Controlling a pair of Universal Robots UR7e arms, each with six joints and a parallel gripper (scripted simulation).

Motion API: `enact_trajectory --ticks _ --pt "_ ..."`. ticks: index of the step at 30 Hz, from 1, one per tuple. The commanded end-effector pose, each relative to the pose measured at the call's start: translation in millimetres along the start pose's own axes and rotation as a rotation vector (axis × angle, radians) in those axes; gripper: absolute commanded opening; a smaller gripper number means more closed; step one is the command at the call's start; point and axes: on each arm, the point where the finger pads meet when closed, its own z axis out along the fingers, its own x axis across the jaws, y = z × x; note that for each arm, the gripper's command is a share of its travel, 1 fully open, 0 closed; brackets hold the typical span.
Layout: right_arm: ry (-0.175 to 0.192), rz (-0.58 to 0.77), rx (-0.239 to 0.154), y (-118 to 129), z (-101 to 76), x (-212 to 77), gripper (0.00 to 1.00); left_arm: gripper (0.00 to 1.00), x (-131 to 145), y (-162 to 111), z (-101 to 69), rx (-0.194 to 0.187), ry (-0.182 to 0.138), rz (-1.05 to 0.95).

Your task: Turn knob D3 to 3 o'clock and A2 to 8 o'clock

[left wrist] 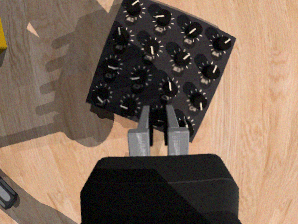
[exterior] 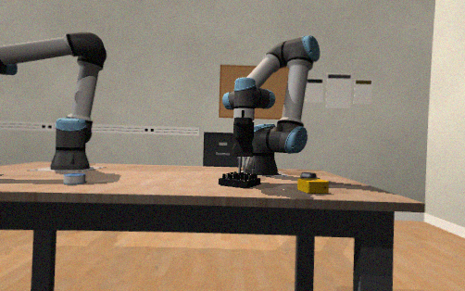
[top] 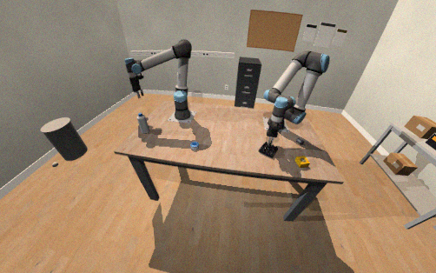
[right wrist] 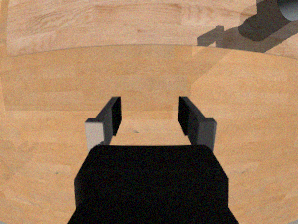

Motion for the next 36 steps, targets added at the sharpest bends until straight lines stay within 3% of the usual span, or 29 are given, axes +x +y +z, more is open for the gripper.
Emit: enact_trajectory --ticks 1,29,30,36 --pt "0.0 0.0 -0.002 0.3 -0.5 0.1 1.0 0.3 0.2 -0.3 -0.3 0.0 0.002 0.048" --pt "0.0 0.0 -0.002 0.3 -0.5 0.1 1.0 0.3 0.2 -0.3 -0.3 0.0 0.002 0.156" --pt "0.0 0.0 -0.002 0.3 -0.5 0.1 1.0 0.46 0.2 -0.3 -0.3 0.0 0.002 0.156" --pt "0.0 0.0 -0.002 0.3 -0.5 0.1 1.0 0.46 0.2 -0.3 -0.3 0.0 0.002 0.156"
